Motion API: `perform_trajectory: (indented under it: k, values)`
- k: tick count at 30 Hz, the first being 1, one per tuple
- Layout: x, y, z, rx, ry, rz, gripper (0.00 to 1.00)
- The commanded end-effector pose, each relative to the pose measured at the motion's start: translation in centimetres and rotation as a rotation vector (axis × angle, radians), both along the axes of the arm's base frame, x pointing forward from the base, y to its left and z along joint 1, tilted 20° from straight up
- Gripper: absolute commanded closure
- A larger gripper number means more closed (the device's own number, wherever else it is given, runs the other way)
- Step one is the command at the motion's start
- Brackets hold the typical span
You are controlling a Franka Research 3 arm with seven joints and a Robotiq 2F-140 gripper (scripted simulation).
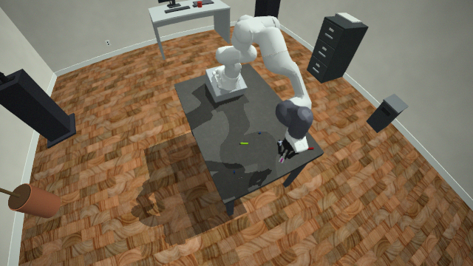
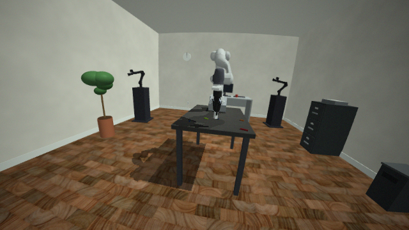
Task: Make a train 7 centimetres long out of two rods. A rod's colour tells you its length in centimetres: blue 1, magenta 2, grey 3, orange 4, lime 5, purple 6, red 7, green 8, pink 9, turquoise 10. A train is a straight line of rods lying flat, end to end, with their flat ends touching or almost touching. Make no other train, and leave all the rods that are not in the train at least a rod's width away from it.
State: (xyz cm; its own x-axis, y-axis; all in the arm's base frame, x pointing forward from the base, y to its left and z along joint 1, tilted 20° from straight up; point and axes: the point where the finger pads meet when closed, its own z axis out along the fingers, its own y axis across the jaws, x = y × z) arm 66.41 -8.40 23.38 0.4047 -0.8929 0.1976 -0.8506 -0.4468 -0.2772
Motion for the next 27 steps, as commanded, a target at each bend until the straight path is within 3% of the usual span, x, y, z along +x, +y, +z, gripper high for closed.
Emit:
perform_trajectory:
  k: [1,10,19,27]
  values:
    - [0.6,-0.1,-1.2,0.004,-0.006,-0.019,0.88]
    - [2.0,-0.3,-4.8,0.004,-0.006,-0.019,0.88]
    - [2.6,-0.4,-6.6,0.004,-0.006,-0.019,0.88]
    - [2.7,-0.5,-6.8,0.004,-0.006,-0.019,0.88]
